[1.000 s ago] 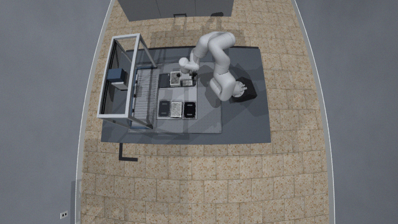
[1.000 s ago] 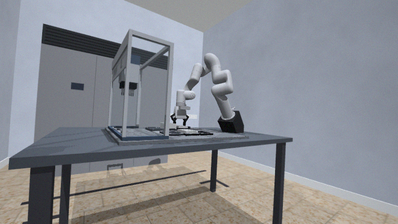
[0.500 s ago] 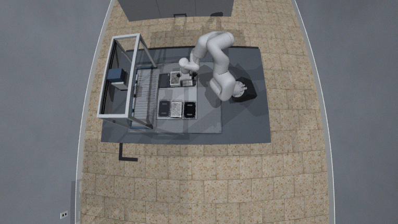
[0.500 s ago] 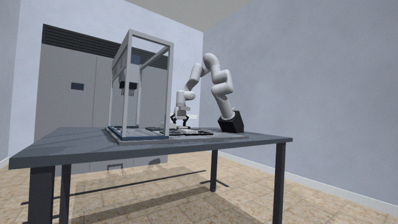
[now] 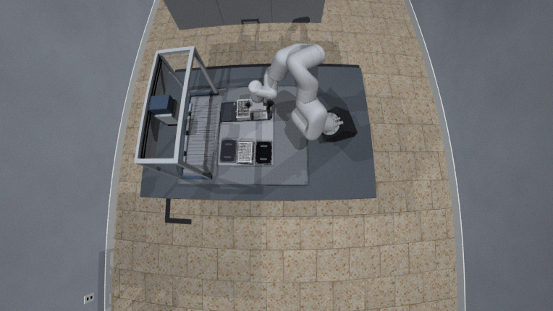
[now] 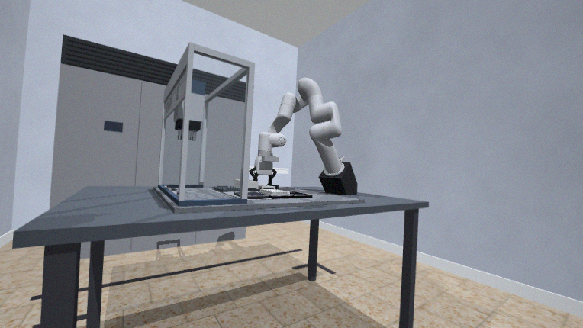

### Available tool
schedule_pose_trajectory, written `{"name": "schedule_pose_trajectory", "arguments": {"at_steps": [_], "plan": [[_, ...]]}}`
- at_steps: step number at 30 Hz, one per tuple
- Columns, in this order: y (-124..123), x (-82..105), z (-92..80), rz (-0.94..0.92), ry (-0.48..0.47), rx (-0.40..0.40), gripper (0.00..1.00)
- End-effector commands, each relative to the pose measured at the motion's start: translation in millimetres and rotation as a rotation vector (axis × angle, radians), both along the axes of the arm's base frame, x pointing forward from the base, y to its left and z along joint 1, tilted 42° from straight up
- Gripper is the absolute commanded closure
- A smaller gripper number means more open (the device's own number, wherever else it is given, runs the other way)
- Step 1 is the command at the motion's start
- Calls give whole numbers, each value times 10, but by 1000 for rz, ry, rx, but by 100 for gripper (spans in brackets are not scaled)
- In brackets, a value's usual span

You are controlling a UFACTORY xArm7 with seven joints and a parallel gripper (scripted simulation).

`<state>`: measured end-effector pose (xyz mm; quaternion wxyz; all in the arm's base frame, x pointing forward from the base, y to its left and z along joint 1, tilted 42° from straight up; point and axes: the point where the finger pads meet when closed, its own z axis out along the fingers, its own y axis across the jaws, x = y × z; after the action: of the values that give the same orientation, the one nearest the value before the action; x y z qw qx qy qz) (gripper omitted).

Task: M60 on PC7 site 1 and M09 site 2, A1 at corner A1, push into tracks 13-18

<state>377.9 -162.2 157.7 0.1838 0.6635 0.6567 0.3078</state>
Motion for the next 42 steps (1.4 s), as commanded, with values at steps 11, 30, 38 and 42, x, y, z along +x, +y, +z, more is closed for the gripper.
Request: {"name": "schedule_pose_trajectory", "arguments": {"at_steps": [11, 30, 38, 42], "plan": [[-10, 5, 10, -2, -3, -1, 0], [-15, -17, 34, -2, -3, -1, 0], [-37, -103, 134, -2, -3, -1, 0], [-48, -147, 184, -2, -3, -1, 0]]}}
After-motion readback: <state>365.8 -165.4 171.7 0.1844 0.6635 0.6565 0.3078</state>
